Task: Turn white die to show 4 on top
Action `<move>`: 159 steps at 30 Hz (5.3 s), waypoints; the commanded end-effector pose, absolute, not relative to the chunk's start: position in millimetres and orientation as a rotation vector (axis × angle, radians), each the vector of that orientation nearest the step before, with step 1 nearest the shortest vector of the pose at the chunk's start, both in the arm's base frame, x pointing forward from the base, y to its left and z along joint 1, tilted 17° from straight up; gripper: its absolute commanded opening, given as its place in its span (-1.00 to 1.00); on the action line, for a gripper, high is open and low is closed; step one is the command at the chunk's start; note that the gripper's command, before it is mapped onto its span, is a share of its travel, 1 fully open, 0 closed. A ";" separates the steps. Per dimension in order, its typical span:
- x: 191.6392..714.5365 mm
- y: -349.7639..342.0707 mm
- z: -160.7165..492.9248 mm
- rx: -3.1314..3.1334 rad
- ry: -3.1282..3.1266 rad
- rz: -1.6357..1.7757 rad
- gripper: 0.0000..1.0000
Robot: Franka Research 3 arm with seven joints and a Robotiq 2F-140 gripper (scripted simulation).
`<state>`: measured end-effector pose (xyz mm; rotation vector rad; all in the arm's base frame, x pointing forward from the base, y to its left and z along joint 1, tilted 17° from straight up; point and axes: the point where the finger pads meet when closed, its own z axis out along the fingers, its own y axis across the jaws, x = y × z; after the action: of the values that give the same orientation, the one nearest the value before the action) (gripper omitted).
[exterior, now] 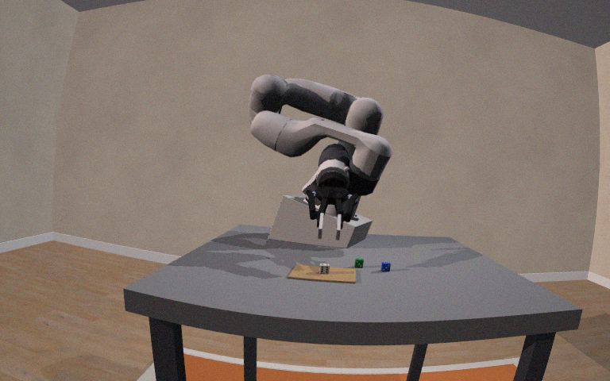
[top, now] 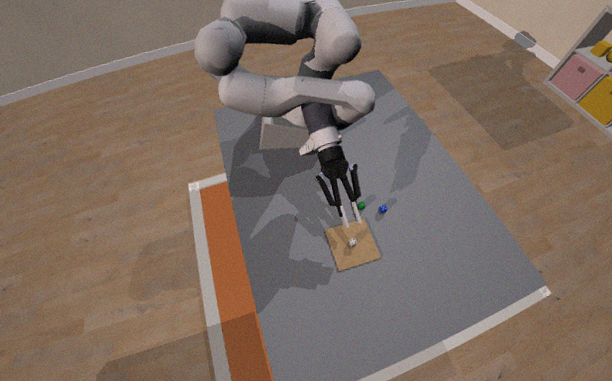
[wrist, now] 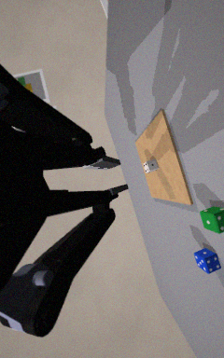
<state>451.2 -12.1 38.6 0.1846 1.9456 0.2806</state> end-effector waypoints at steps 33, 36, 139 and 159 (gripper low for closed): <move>471.4 -24.0 67.0 0.147 2.311 0.331 -0.57; 472.0 -23.3 67.7 0.146 2.347 0.336 -0.57; 508.5 -43.9 136.8 0.031 3.022 0.438 1.00; 508.5 -43.9 136.8 0.031 3.022 0.438 1.00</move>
<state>508.5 -43.9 136.3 0.0182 3.0205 0.4364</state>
